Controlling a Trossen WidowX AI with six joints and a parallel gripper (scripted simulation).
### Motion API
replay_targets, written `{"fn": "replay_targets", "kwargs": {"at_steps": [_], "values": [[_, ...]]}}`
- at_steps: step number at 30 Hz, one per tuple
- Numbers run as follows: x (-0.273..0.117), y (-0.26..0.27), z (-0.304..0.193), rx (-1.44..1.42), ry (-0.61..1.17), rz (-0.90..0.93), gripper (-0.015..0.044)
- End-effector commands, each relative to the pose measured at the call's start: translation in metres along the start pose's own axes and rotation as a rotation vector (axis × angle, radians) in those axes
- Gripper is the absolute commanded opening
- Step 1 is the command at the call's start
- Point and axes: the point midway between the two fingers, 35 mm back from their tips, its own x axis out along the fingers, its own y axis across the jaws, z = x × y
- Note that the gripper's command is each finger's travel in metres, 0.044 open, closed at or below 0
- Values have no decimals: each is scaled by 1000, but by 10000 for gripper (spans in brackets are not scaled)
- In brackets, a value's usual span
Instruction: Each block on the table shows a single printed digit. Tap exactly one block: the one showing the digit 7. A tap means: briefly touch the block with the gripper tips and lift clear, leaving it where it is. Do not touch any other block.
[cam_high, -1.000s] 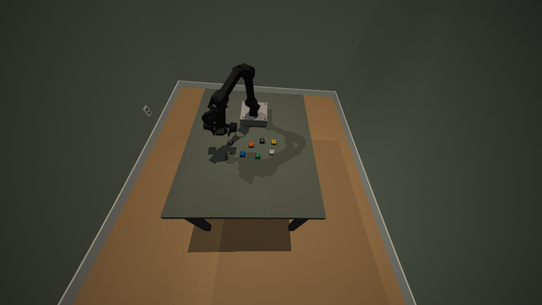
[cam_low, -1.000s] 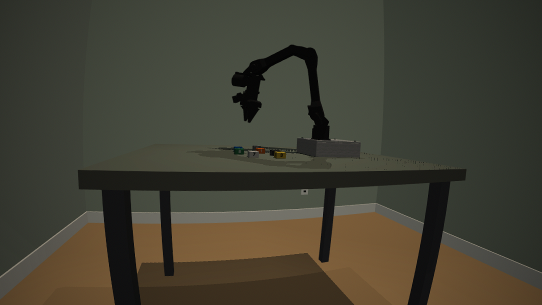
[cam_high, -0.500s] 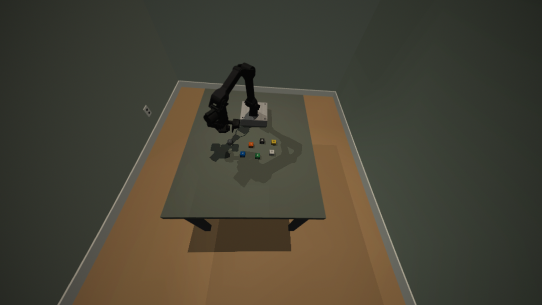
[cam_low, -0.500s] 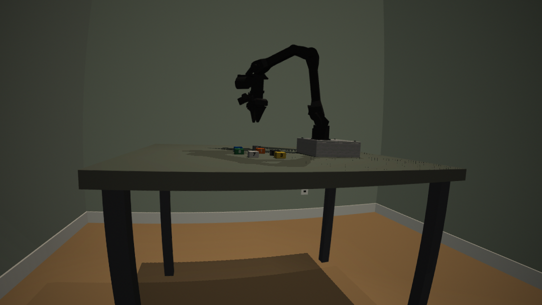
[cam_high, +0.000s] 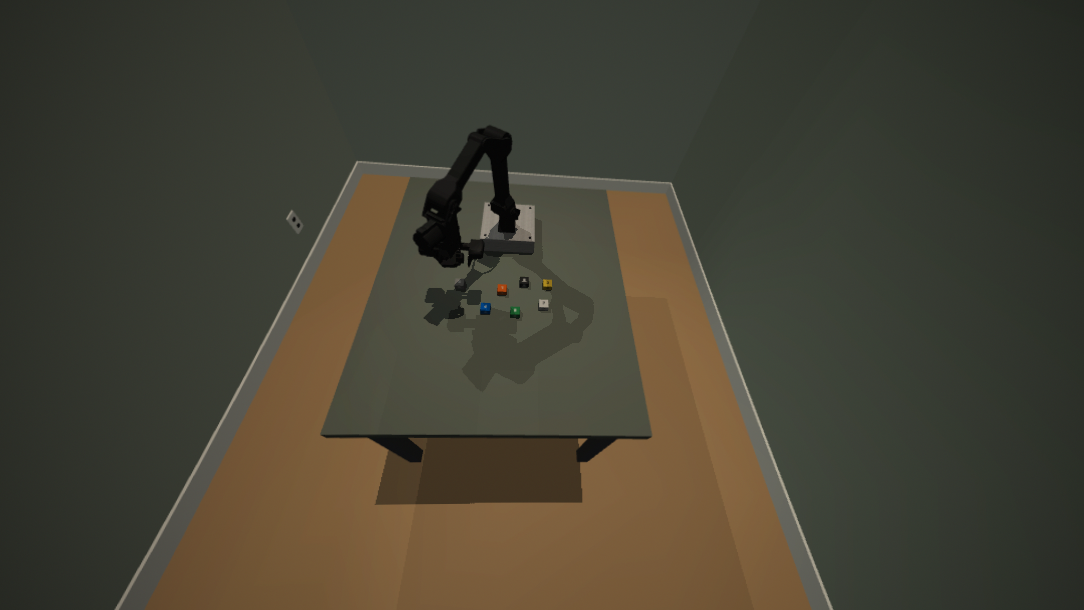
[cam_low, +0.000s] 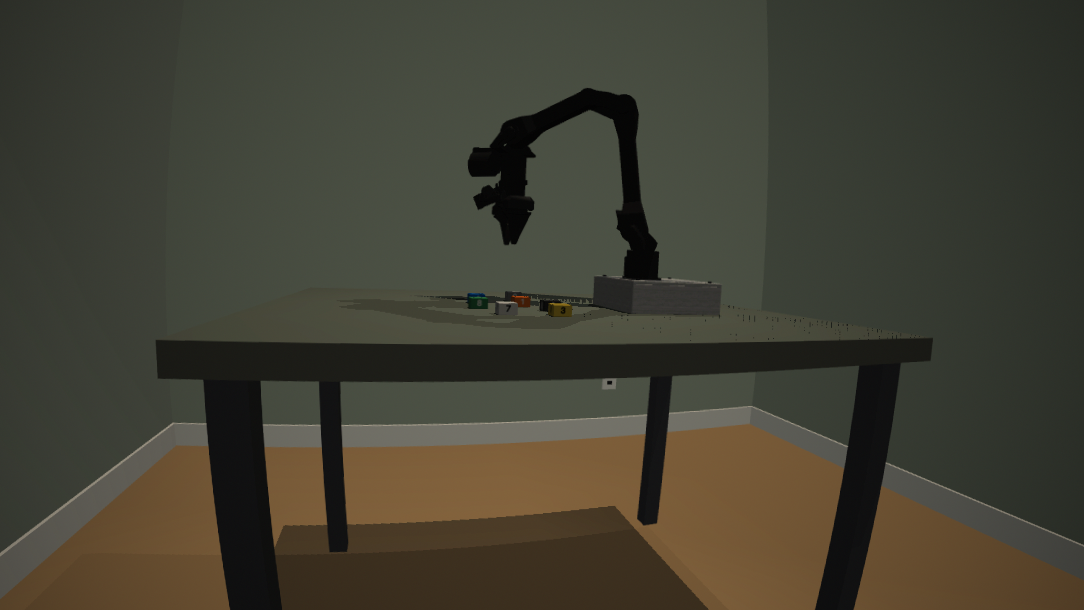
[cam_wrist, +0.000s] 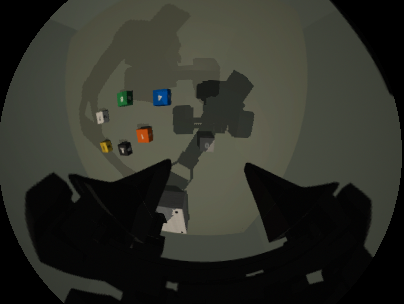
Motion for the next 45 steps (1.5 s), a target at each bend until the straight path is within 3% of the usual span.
{"fn": "replay_targets", "kwargs": {"at_steps": [1,9,32,40,45], "values": [[1,49,11,-14,3,11,400],[0,147,11,-14,3,20,400],[0,151,10,-14,3,20,400],[-2,229,-28,-13,6,28,400],[-2,234,-32,-13,7,28,400]]}}
